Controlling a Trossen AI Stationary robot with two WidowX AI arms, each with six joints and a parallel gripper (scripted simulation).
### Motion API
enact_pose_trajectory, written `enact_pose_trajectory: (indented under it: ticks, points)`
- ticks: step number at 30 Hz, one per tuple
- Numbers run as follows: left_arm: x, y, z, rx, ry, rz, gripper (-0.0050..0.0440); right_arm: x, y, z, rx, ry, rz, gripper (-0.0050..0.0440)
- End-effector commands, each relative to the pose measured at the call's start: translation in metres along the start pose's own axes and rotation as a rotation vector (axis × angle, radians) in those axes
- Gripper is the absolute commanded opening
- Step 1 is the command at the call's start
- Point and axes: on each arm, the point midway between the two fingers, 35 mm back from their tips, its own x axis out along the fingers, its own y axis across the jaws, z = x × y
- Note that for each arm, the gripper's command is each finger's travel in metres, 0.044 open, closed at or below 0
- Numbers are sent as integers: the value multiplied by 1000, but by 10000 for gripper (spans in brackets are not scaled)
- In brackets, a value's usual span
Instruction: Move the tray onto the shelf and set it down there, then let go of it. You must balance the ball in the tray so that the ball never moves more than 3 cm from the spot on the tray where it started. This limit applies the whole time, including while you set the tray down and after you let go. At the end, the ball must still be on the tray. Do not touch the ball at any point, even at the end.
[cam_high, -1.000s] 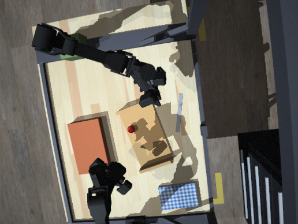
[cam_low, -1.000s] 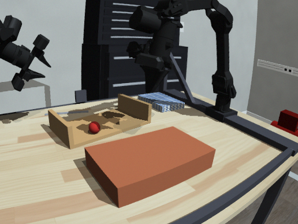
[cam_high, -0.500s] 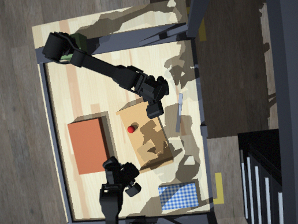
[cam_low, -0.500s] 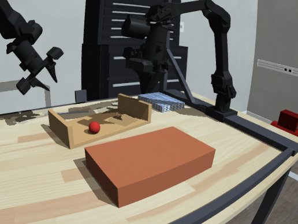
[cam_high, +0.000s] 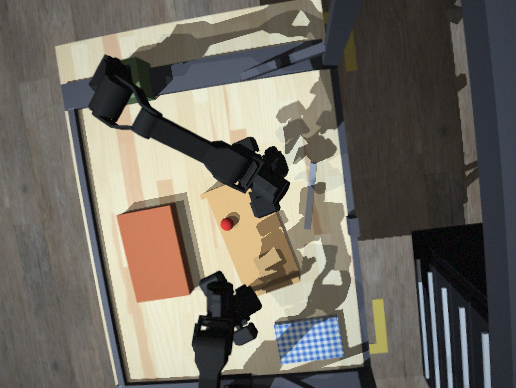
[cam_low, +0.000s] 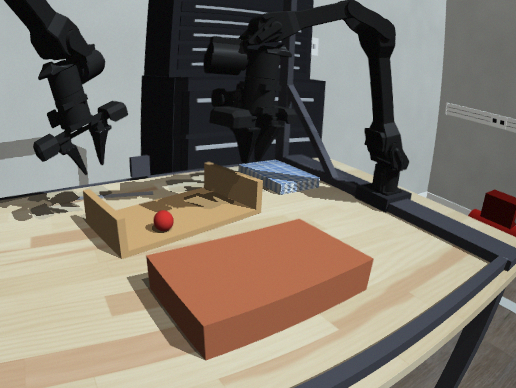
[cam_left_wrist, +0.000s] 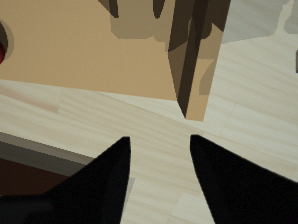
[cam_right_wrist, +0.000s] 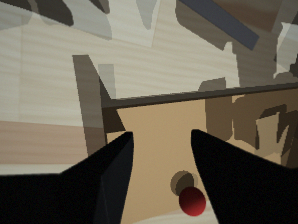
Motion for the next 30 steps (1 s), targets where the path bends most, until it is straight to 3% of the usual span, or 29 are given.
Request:
enact_pose_trajectory:
  ticks: [1, 10, 30]
  points:
    - [2, -9, 6, 47, 11, -15, 172, -6, -7, -1, 0, -9, 71, 172]
    - [6, -30, 20, 151, 34, -37, 172, -7, 7, -24, 21, 9, 316, 172]
    - [18, -28, 19, 137, 31, -43, 172, -12, 6, -19, 21, 3, 283, 172]
